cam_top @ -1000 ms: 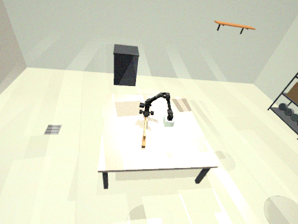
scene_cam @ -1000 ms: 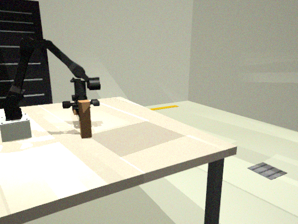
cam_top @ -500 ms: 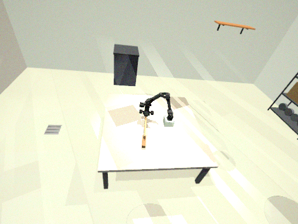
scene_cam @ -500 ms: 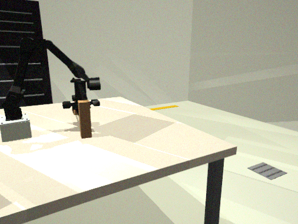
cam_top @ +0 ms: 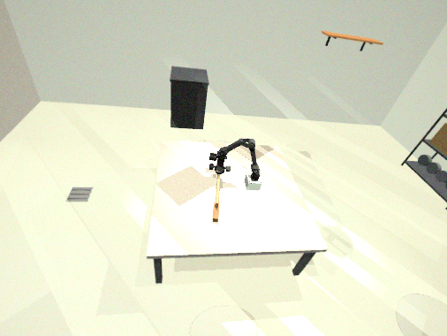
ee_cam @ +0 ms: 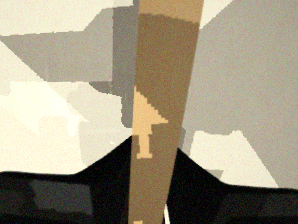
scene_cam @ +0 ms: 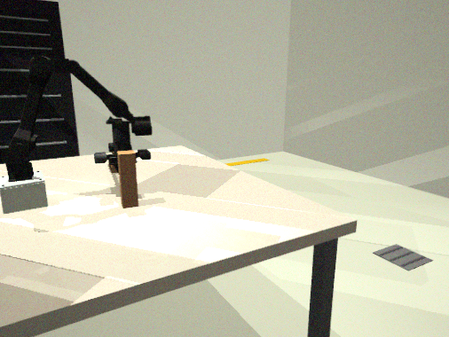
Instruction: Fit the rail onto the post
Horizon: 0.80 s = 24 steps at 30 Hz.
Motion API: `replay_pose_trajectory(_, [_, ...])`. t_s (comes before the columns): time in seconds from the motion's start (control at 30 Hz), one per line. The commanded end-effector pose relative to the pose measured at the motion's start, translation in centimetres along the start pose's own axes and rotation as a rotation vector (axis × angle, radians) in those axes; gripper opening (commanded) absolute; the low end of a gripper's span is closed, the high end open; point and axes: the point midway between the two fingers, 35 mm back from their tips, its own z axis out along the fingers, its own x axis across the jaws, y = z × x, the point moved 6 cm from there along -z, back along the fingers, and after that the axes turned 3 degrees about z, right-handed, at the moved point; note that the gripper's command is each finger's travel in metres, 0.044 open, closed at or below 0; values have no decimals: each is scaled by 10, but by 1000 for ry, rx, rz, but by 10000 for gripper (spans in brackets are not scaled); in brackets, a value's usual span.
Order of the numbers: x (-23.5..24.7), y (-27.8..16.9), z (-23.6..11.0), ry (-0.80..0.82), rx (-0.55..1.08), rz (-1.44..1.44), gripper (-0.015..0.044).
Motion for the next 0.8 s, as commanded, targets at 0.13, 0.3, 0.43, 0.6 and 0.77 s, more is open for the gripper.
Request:
replay_pose_trajectory(0.13, [0,-3,0,0,-1,-2,0])
replay_pose_trajectory(0.3, [0,-4,0,0,-1,-2,0])
replay_pose_trajectory(0.43, [0,-6,1,0,-1,-2,0])
replay_pose_trajectory(0.6, [0,-7,1,0,0,-2,0])
replay_pose_trajectory(0.77, [0,-9,1,0,0,-2,0])
